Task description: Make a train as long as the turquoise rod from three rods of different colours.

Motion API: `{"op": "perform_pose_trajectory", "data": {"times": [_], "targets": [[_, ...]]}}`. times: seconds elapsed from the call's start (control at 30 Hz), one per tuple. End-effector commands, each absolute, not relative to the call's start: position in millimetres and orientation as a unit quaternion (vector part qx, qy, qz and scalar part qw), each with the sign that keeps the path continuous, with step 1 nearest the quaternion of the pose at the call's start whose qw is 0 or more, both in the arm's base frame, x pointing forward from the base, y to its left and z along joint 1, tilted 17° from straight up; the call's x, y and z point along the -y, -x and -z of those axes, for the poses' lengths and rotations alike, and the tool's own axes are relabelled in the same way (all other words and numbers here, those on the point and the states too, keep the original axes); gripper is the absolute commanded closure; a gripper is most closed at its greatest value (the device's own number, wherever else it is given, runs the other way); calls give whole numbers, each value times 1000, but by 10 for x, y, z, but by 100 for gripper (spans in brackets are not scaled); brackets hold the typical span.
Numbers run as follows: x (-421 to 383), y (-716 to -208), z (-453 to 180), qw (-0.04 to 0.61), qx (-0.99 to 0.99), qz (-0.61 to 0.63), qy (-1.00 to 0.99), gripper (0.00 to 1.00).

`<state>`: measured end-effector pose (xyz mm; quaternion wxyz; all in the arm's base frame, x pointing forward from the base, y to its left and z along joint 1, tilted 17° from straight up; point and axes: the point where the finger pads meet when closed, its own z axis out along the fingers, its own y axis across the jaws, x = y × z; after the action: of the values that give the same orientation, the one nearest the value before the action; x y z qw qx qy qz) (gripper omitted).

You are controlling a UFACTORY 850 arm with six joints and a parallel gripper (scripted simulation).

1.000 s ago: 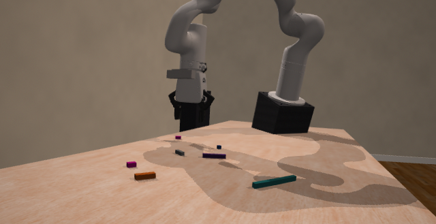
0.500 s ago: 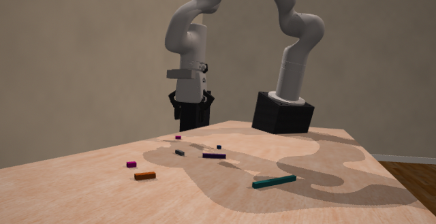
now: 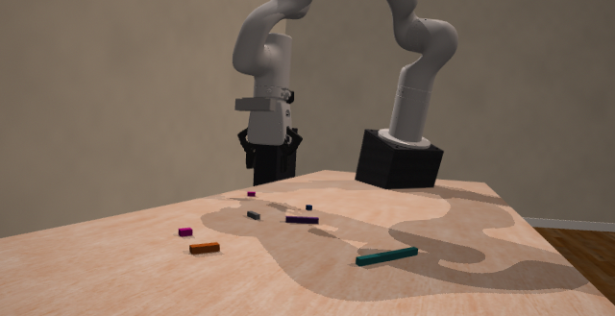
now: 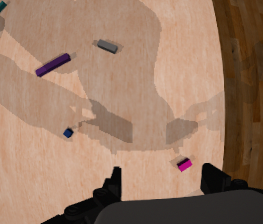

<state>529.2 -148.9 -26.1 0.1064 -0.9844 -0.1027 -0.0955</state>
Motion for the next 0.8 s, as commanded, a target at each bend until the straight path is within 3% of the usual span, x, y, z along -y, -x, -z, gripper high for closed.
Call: {"op": "perform_pose_trajectory", "data": {"times": [0.0,0.77], "targets": [[1494,-5300,254,106,103,96,984,0],[1353,-5529,192,113,58,93,988,0]]}}
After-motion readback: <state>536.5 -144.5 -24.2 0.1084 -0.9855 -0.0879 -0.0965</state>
